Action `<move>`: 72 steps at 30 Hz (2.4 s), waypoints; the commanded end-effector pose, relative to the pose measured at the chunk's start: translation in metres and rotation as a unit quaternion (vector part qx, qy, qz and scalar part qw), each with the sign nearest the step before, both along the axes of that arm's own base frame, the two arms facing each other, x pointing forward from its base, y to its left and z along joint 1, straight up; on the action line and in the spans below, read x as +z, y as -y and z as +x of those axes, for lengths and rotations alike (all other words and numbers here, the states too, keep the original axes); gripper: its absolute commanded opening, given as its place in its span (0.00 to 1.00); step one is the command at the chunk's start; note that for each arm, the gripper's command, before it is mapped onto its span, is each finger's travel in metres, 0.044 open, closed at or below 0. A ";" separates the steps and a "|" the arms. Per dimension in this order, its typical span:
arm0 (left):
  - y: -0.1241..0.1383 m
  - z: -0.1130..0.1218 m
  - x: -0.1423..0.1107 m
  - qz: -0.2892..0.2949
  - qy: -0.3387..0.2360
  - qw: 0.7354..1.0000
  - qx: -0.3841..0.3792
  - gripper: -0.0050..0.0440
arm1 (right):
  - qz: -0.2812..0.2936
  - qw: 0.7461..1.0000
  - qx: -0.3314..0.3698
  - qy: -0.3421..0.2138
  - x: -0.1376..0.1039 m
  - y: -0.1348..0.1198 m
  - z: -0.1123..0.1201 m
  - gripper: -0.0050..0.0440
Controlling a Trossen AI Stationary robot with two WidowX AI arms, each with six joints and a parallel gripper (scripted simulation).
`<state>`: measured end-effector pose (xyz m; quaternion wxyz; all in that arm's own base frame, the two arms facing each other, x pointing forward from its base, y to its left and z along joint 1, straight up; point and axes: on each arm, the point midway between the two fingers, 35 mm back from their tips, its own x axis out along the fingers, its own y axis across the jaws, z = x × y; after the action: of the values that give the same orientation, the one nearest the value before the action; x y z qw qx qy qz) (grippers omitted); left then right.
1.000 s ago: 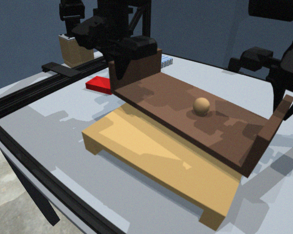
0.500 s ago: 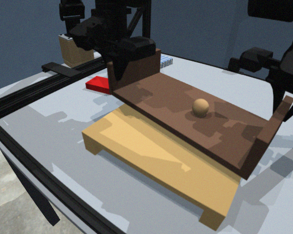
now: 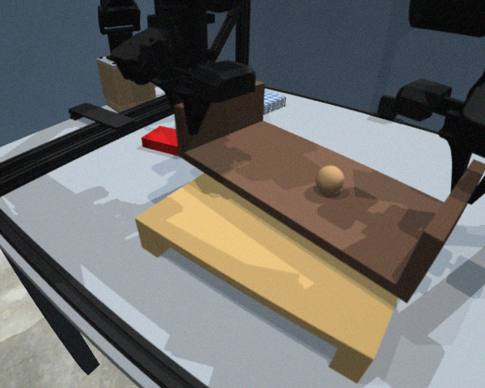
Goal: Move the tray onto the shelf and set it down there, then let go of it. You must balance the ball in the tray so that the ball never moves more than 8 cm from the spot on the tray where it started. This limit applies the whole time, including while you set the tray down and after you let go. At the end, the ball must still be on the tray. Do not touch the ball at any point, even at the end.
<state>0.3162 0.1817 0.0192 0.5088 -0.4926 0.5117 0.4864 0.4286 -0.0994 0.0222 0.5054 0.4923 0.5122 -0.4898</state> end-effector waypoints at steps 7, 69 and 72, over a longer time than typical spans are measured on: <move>-0.007 -0.001 0.001 0.012 -0.001 1.000 0.001 0.14 | -0.012 1.000 0.001 0.003 0.003 0.007 0.001 0.14; -0.028 -0.003 0.001 0.002 0.000 1.000 0.001 0.14 | -0.002 1.000 0.001 0.000 0.002 0.027 0.006 0.14; -0.029 -0.004 0.000 0.015 -0.002 1.000 0.001 0.14 | -0.015 1.000 0.001 0.003 0.003 0.029 0.006 0.14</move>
<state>0.3128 0.2065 0.0189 0.5093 -0.4916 0.5109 0.4877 0.4341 -0.1241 0.0220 0.5067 0.4914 0.5112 -0.4904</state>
